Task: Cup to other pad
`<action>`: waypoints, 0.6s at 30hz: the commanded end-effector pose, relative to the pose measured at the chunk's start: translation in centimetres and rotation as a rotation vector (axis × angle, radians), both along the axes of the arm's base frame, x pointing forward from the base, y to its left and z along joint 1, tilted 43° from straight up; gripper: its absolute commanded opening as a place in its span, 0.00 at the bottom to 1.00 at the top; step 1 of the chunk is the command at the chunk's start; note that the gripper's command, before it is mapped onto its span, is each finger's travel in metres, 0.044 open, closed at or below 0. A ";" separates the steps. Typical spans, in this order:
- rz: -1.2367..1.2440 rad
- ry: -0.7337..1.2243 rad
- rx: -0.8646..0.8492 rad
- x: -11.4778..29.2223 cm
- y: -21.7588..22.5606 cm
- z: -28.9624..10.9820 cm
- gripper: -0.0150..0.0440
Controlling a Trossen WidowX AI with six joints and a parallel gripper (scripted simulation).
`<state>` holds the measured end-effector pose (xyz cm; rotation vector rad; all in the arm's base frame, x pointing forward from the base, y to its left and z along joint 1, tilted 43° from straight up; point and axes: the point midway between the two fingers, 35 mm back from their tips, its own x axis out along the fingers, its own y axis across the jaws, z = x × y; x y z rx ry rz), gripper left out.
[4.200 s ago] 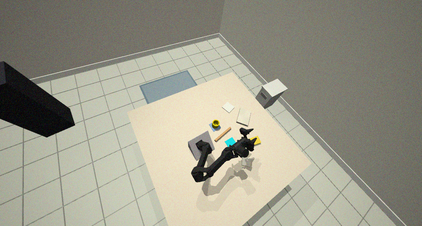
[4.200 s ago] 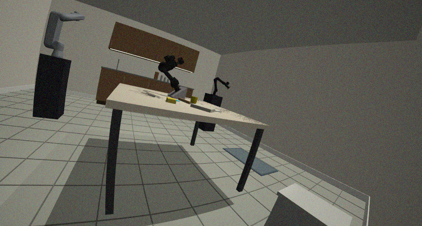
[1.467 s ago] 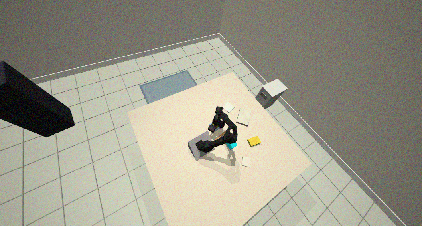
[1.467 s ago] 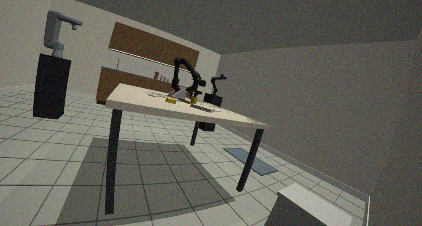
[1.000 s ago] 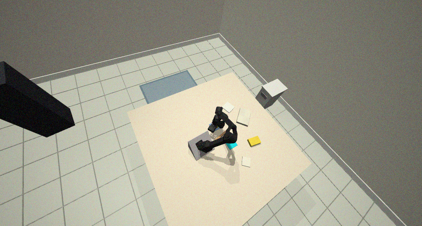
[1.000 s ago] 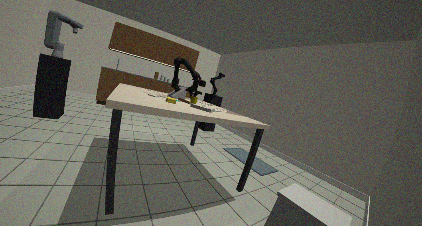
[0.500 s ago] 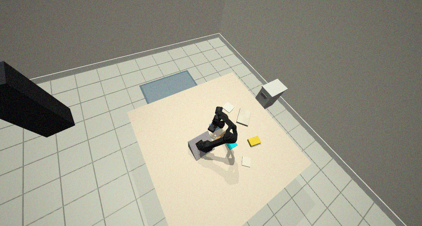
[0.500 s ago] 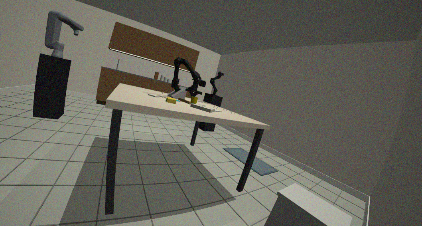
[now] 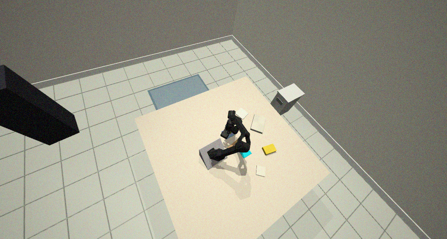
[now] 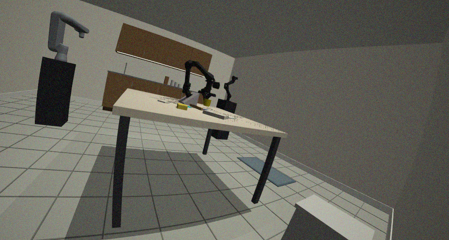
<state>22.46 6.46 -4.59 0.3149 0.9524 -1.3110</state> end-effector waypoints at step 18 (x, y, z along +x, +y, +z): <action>0.004 -0.003 0.001 0.0 0.7 0.8 0.25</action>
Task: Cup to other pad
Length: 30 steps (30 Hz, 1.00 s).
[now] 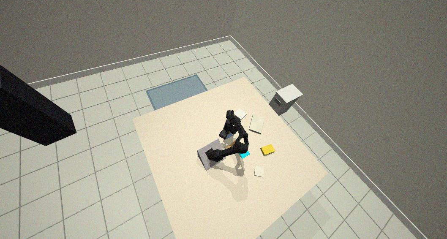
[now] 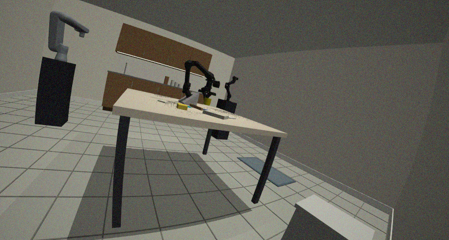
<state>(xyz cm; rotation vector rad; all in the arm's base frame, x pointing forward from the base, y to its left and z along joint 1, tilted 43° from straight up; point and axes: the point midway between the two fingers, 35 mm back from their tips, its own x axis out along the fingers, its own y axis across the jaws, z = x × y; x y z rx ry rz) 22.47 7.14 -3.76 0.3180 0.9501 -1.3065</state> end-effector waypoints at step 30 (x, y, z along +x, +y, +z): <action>-0.007 0.000 0.002 1.0 -4.1 4.2 0.25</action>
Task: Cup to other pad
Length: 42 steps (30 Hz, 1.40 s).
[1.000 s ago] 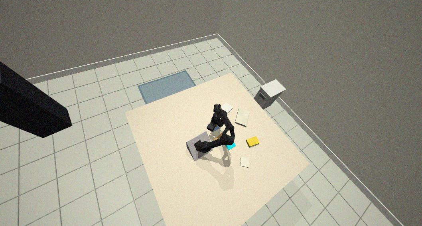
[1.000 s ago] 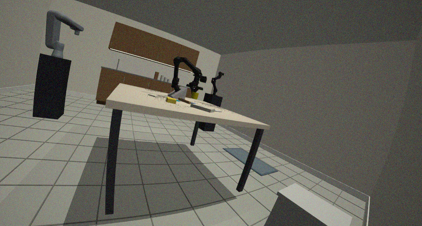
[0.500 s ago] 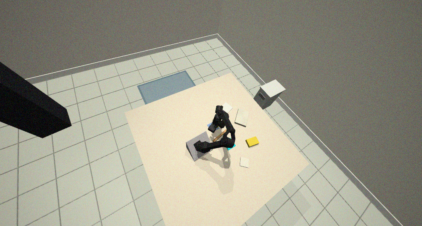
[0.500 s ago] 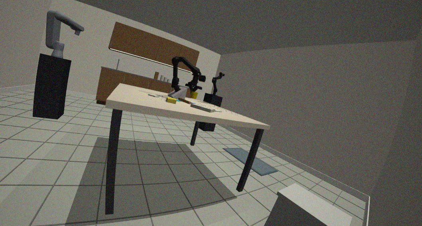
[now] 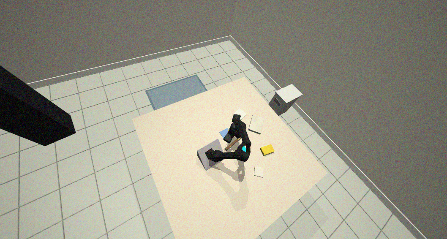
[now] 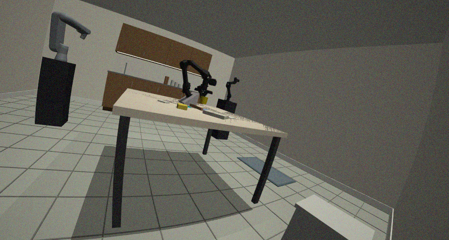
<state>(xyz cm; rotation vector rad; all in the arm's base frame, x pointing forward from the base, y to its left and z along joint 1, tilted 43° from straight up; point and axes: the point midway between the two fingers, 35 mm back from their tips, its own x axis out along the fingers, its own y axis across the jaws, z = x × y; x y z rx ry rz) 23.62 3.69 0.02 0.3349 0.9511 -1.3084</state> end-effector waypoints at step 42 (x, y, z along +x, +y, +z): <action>0.002 0.007 -0.014 0.8 -8.5 7.6 0.25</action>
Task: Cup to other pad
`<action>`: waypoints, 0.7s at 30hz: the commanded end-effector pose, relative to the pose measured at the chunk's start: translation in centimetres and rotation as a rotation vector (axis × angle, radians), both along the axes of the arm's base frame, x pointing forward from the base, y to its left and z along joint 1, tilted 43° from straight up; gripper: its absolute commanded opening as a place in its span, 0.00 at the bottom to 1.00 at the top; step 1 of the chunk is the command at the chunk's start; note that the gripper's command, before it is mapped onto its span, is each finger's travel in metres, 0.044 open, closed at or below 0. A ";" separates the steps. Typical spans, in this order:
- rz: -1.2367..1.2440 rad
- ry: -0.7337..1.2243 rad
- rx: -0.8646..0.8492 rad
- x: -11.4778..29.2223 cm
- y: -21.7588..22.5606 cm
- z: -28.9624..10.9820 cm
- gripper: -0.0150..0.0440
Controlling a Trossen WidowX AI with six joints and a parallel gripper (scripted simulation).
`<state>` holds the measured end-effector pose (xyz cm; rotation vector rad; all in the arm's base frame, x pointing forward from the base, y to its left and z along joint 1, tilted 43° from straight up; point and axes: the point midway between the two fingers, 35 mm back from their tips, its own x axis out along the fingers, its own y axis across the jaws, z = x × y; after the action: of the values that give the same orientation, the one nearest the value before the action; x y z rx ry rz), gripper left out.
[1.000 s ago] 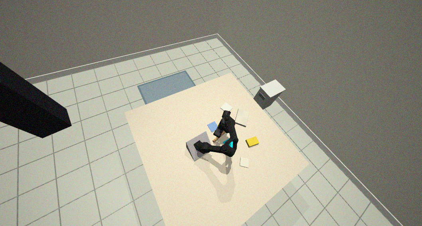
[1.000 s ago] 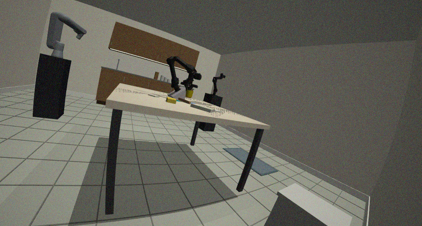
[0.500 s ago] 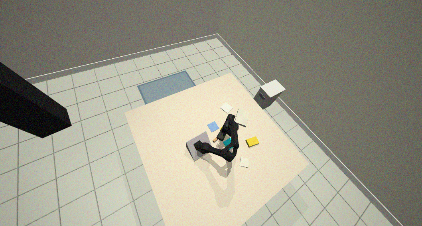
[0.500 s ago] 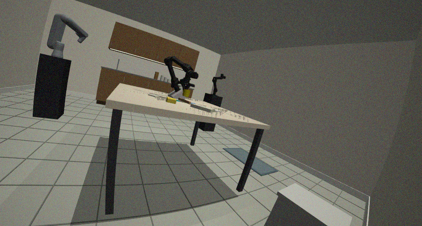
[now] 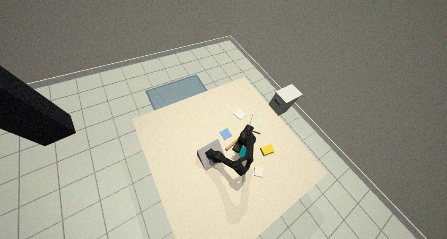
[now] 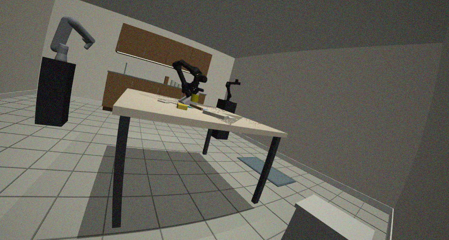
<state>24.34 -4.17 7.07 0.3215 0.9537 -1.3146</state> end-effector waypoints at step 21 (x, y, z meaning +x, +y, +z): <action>0.001 -0.004 -0.007 0.1 -4.5 4.0 0.25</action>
<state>24.26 -8.16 10.38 0.3173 0.9555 -1.3163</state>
